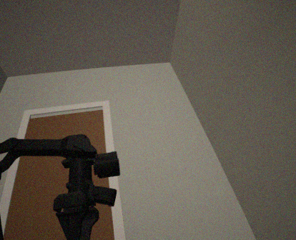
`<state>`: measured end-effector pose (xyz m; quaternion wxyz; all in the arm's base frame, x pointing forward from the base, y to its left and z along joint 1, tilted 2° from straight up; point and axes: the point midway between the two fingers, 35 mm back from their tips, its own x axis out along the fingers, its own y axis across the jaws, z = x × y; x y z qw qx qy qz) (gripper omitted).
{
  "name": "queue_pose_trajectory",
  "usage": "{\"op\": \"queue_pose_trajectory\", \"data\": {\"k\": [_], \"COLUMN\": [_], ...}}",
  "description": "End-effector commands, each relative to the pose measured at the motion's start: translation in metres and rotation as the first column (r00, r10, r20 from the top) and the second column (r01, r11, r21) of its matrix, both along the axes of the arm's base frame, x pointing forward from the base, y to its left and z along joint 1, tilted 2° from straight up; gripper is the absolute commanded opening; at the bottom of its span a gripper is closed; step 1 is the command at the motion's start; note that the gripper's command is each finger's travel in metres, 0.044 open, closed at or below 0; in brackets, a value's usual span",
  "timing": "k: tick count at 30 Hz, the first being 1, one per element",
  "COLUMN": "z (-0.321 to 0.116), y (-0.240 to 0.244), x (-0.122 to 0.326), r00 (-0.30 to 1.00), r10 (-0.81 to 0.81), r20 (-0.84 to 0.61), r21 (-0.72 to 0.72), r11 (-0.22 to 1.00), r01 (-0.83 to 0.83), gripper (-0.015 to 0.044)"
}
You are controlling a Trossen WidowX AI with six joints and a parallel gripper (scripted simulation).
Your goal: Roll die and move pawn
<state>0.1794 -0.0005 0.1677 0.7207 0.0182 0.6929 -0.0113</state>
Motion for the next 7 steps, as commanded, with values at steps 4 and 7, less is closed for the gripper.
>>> {"op": "queue_pose_trajectory", "data": {"k": [4,7], "z": [0.0101,0.0101], "y": [-0.0125,-0.0125], "x": [-0.0107,-0.0107], "r00": [1.0,1.0], "r10": [-0.029,-0.029], "r20": [0.005,0.005], "r21": [0.0,0.0], "r11": [1.0,1.0], "r01": [0.029,0.029], "gripper": [0.044,0.044]}}
